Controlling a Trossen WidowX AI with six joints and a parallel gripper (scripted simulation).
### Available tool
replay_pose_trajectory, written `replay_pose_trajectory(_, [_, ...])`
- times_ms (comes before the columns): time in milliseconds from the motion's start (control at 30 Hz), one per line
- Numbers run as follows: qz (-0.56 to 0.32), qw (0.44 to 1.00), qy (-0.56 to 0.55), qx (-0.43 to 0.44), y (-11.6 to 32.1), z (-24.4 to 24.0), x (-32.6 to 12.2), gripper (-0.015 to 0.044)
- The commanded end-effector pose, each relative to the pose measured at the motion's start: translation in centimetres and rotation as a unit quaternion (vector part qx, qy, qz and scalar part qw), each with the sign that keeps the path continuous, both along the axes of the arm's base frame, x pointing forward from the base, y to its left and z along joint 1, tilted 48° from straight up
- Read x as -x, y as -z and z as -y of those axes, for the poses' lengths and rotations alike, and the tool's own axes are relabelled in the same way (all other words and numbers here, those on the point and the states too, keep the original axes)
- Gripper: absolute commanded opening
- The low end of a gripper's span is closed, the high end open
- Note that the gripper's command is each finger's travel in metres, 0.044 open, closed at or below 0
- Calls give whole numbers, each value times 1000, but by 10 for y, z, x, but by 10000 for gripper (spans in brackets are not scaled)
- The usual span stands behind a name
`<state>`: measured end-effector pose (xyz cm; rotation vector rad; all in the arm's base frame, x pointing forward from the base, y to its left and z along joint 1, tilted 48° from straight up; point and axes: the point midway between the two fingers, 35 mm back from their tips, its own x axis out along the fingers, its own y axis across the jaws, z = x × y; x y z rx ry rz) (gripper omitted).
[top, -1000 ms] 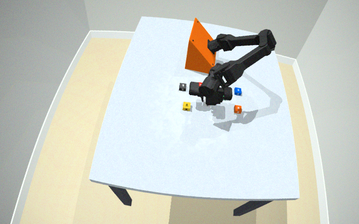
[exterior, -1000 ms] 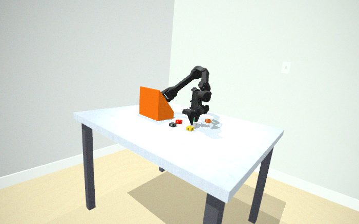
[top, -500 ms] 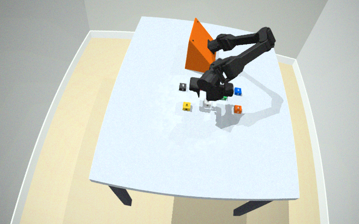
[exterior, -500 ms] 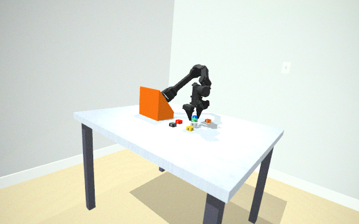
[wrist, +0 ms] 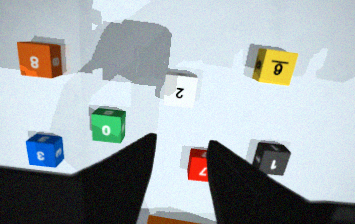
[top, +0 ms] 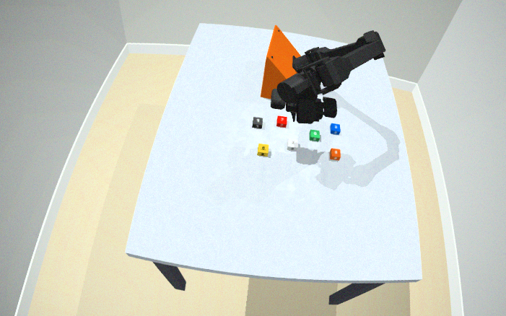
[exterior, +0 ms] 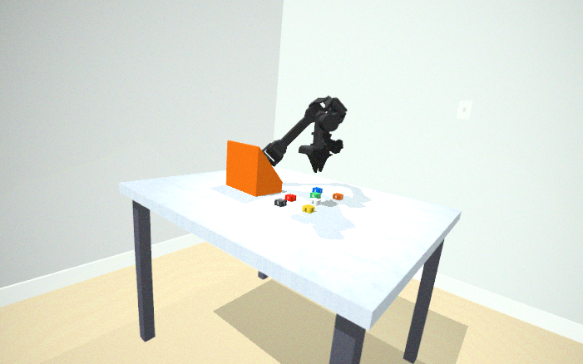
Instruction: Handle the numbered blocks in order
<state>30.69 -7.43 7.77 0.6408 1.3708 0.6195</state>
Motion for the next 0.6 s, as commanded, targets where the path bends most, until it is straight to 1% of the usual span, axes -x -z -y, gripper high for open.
replay_pose_trajectory(0, [1, 1000, -5, 1, -2, 0, 1, 120])
replay_pose_trajectory(133, [1, 1000, -5, 1, -4, -1, 1, 120])
replay_pose_trajectory(200, [1, 1000, -4, 2, -18, -12, 7, 120])
replay_pose_trajectory(400, [2, 1000, -3, 2, -72, -64, 45, 120])
replay_pose_trajectory(567, [-1, 1000, -4, -2, -102, -102, 85, 120])
